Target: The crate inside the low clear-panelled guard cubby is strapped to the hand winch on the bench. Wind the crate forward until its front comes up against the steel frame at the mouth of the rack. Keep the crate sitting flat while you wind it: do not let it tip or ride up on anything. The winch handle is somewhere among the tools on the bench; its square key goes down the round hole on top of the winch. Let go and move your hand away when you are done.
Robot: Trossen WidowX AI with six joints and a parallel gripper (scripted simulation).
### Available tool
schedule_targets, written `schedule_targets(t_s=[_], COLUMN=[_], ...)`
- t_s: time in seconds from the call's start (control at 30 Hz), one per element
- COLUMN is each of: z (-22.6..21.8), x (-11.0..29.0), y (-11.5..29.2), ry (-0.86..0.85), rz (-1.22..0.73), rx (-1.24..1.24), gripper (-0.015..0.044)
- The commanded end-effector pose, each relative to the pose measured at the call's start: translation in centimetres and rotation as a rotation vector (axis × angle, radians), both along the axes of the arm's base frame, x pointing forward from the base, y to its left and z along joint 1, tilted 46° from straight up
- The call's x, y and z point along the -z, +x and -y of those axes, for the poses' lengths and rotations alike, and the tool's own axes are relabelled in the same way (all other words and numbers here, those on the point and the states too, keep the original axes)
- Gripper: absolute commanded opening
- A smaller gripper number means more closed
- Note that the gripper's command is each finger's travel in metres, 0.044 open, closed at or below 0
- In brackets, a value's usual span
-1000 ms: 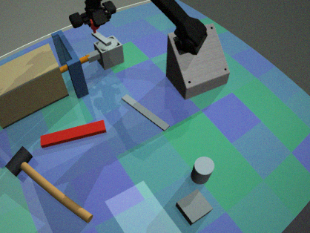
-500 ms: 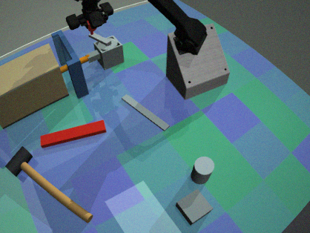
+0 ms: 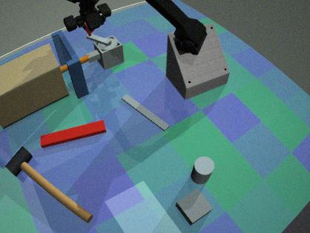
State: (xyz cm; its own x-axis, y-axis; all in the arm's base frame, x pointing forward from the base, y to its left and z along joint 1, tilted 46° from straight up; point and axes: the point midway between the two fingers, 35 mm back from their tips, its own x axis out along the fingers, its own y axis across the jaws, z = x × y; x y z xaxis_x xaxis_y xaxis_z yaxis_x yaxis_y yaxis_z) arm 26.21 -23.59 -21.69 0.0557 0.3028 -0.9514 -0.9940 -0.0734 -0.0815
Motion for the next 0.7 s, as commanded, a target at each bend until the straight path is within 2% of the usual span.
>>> schedule_targets(t_s=[0.0, 0.67], z=[-1.1, -2.3], x=[-0.6, -1.8], y=[1.4, 2.9], ry=[0.030, 0.032], rz=[0.028, 0.028], rx=[-0.005, -0.005], gripper=[0.0000, 0.0000])
